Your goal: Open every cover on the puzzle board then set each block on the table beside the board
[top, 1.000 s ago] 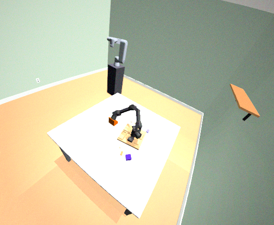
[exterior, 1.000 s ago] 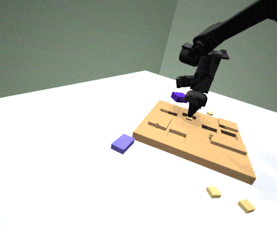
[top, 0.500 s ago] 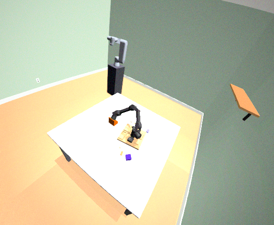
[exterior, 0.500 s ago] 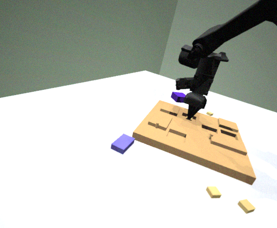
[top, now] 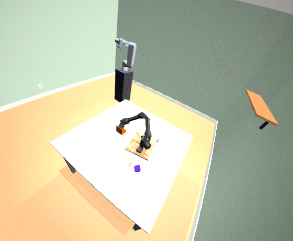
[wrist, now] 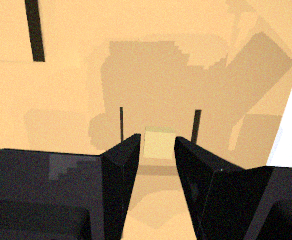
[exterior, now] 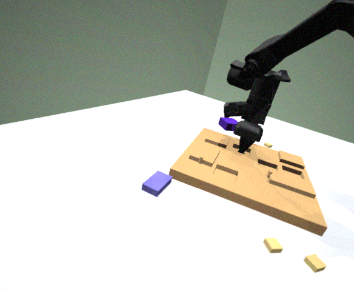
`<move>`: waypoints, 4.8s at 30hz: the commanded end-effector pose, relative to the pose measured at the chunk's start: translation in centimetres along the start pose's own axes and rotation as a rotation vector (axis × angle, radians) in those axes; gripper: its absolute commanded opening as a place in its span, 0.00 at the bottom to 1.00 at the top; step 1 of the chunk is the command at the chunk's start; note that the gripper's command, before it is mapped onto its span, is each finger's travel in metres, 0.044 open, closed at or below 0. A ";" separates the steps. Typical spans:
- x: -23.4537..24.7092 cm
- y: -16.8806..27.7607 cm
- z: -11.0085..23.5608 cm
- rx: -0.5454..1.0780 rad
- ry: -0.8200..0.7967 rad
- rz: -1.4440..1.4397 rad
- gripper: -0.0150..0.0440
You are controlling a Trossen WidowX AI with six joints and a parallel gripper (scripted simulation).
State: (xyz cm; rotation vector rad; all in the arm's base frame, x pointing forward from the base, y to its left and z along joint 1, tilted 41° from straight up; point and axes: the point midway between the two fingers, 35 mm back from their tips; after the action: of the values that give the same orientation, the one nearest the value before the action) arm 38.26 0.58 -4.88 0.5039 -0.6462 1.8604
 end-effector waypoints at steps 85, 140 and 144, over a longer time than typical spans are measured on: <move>-5.9 4.7 10.0 0.001 0.019 -0.011 0.39; -14.5 15.2 6.9 0.003 0.012 -0.009 0.39; -14.6 15.1 6.2 0.003 0.012 -0.009 0.39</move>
State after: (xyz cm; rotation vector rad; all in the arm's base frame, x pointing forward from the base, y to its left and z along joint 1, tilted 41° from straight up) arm 29.66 -18.57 -11.69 0.4958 -0.6285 1.8634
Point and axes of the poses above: the point midway between the two fingers, 35 mm back from their tips, its own z axis back along the fingers, its own x axis across the jaws, y = z × x, and after that the axes turned 7 degrees about z, right-handed
